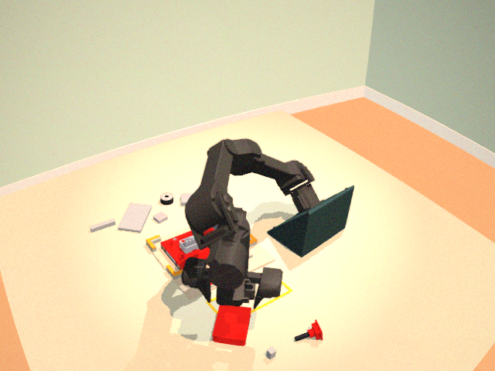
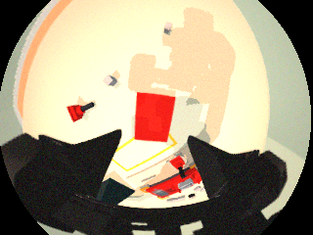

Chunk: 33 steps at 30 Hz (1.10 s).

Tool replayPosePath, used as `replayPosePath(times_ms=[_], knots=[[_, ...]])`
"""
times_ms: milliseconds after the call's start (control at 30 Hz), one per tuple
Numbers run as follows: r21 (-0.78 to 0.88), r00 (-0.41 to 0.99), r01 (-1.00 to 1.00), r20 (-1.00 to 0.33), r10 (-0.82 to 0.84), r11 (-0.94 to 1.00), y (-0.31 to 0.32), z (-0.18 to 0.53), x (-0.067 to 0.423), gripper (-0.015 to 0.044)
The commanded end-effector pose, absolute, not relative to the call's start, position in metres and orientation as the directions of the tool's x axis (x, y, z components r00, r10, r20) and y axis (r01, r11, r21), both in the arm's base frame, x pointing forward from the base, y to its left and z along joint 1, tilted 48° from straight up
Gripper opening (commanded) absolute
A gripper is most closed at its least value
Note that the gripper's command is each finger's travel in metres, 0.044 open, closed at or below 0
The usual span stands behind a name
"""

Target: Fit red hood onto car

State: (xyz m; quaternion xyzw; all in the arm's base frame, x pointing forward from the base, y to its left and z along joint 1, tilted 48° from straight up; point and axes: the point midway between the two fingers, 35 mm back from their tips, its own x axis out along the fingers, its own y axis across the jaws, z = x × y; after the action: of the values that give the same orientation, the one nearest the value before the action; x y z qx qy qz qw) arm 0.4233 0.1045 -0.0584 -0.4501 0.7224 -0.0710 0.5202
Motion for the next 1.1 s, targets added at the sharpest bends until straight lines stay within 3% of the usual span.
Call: replayPosePath(times_ms=[0,1067], knots=[[-0.571,-0.054,-0.581,-0.684,-0.727,0.58,0.101,-0.061,0.424,0.044],[-0.571,-0.054,-0.581,-0.684,-0.728,0.58,0.085,-0.078,0.423,0.044]])
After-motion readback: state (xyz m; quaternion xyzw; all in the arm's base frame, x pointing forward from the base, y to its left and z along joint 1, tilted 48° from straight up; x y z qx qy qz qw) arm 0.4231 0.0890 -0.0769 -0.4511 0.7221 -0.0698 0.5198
